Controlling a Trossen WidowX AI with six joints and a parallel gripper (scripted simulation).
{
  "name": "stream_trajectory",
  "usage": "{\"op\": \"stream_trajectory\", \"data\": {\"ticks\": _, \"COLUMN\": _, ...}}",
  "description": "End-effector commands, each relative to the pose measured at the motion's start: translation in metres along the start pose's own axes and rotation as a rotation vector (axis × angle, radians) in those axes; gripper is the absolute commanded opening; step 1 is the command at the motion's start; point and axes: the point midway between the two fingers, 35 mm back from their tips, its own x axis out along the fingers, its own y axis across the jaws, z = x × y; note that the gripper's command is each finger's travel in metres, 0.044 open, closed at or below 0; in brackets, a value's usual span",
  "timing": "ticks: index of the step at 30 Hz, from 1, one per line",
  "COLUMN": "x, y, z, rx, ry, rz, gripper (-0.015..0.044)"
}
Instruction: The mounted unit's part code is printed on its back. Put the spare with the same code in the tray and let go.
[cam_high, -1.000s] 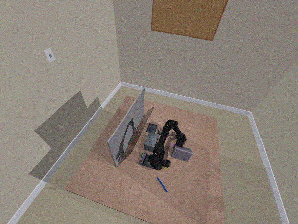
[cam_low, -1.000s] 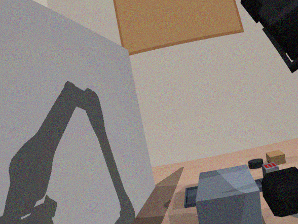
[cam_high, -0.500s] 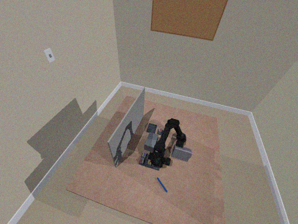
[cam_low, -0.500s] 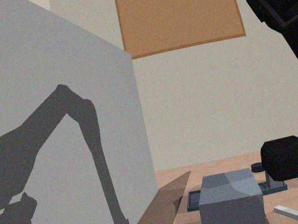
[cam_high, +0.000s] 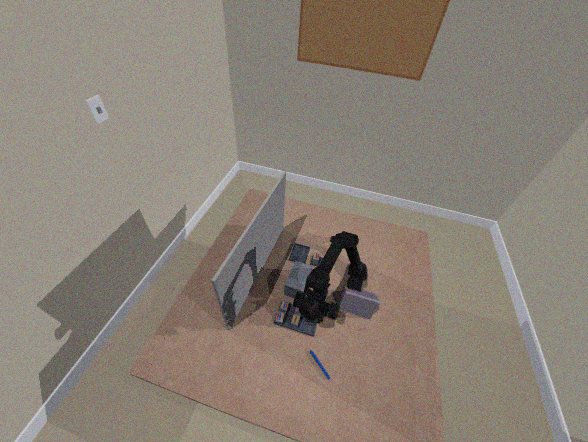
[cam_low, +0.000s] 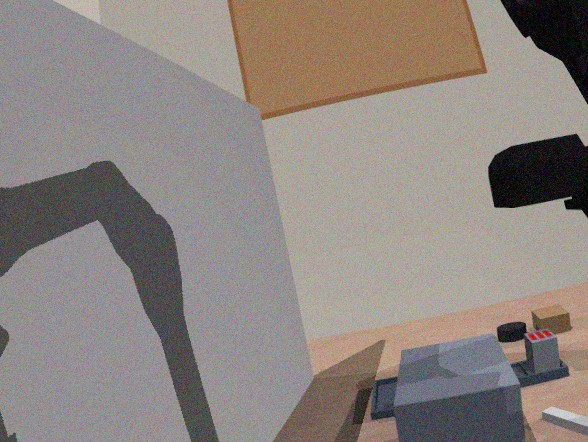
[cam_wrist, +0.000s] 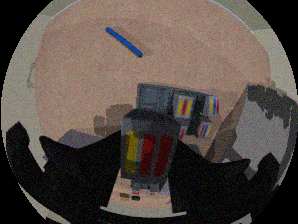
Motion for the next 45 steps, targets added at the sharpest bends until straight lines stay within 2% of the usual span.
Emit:
{"op": "stream_trajectory", "data": {"ticks": 1, "x": -0.007, "y": -0.004, "z": -0.004, "rx": 0.004, "ry": -0.006, "rz": 0.005, "gripper": 0.0000}}
{"op": "stream_trajectory", "data": {"ticks": 10, "x": -0.025, "y": -0.061, "z": -0.047, "rx": -0.007, "ry": -0.060, "rz": -0.001, "gripper": 0.0000}}
{"op": "stream_trajectory", "data": {"ticks": 24, "x": -0.035, "y": -0.134, "z": -0.143, "rx": 0.100, "ry": -0.112, "rz": -0.023, "gripper": 0.0000}}
{"op": "stream_trajectory", "data": {"ticks": 45, "x": -0.021, "y": -0.185, "z": -0.318, "rx": 0.066, "ry": -0.056, "rz": -0.052, "gripper": 0.0000}}
